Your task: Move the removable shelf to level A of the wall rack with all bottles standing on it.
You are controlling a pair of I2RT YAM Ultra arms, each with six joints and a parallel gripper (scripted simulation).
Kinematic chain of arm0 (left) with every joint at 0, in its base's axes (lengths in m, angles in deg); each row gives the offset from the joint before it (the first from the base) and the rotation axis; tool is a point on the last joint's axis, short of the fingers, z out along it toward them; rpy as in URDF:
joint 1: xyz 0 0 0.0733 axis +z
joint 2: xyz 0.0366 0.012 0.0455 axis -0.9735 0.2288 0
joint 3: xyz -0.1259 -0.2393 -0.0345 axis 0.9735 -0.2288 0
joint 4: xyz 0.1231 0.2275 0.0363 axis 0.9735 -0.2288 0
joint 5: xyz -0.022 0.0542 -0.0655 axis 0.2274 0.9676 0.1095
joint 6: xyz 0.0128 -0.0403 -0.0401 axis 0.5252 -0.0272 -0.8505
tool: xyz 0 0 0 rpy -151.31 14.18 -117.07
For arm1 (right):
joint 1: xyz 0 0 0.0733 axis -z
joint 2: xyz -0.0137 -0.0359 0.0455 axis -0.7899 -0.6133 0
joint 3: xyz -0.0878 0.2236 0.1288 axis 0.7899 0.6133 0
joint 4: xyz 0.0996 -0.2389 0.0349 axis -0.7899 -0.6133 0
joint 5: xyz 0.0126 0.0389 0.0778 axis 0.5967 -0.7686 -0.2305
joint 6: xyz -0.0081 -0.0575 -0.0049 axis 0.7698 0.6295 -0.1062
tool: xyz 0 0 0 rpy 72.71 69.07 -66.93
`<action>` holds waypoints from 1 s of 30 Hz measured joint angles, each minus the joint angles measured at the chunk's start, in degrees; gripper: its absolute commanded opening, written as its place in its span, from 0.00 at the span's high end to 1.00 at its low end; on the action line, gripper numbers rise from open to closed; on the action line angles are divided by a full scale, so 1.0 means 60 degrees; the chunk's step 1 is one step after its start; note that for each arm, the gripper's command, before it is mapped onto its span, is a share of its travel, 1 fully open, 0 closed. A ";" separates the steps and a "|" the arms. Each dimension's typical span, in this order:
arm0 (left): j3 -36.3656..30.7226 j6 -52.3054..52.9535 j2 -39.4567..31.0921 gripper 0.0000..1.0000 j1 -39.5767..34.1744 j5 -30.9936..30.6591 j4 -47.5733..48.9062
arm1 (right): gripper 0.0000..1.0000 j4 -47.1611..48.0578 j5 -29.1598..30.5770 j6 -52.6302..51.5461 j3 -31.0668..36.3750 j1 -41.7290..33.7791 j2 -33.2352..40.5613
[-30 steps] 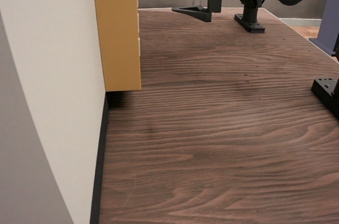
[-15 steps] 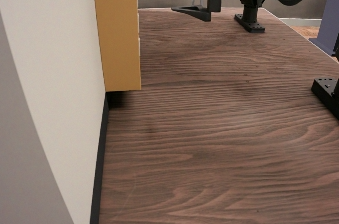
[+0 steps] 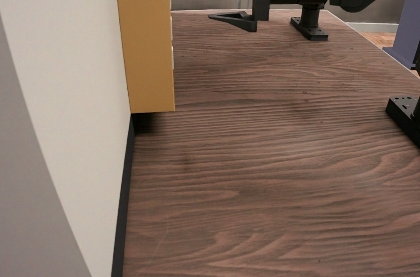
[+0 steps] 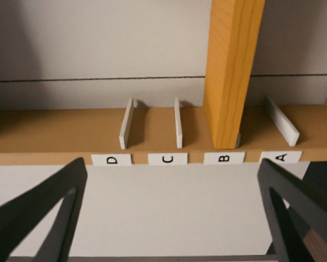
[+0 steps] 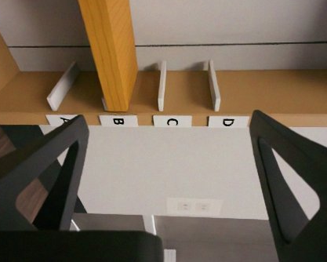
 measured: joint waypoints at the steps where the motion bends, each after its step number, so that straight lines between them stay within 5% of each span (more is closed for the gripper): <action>1: 0.0000 0.0000 0.0044 0.00 -0.0018 0.0011 0.0044 | 0.00 0.0044 0.0015 0.0000 0.0000 -0.0004 -0.0044; 30: 0.0004 0.0000 0.1213 0.00 -0.0328 0.0306 0.1279 | 0.00 0.1257 0.0266 0.0000 -0.0004 -0.0277 -0.1177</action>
